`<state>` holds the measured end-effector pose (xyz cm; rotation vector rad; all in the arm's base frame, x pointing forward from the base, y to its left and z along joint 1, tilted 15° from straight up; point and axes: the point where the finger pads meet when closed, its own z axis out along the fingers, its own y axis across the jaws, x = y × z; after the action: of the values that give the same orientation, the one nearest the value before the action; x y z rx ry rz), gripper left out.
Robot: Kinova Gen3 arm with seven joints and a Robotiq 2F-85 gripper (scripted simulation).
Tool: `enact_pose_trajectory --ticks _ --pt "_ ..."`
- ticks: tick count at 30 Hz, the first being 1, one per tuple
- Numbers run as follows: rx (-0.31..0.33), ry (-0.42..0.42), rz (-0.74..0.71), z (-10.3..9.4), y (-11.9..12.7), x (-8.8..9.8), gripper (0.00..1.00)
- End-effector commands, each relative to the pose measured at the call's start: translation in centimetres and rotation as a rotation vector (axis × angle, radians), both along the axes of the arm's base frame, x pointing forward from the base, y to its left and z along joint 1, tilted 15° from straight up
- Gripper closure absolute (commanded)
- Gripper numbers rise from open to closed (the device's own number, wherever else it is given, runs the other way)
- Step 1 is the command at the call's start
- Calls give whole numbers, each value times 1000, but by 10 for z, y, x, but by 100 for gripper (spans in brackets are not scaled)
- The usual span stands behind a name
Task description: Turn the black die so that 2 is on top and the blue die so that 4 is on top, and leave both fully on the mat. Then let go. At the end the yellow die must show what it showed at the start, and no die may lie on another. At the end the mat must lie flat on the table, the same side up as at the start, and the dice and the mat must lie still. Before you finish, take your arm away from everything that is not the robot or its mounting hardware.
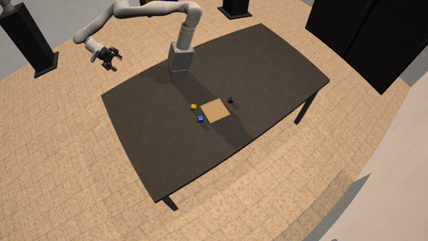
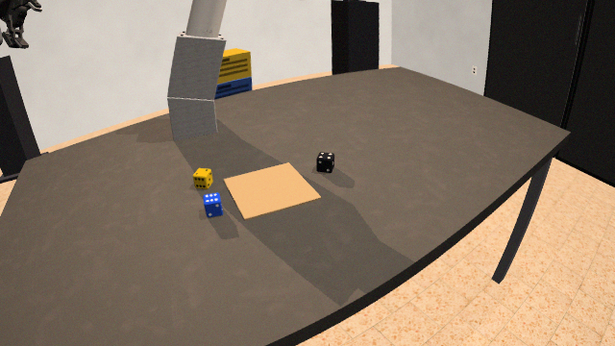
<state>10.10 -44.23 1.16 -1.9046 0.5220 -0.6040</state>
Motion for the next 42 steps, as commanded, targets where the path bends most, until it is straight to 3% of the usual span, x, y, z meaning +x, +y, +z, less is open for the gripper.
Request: enact_pose_trajectory --ticks 1,9,19,26,34,36,42 --pt "-2 0 0 1 -1 0 0" --pt "-11 -2 7 0 0 3 0" --pt "-75 -16 63 -11 4 25 0" --pt "-198 -50 183 -31 16 67 0" --pt "-406 -137 432 -62 48 133 0" --pt "-406 -137 432 -62 48 133 0" --pt "-588 -254 701 -87 87 187 0"
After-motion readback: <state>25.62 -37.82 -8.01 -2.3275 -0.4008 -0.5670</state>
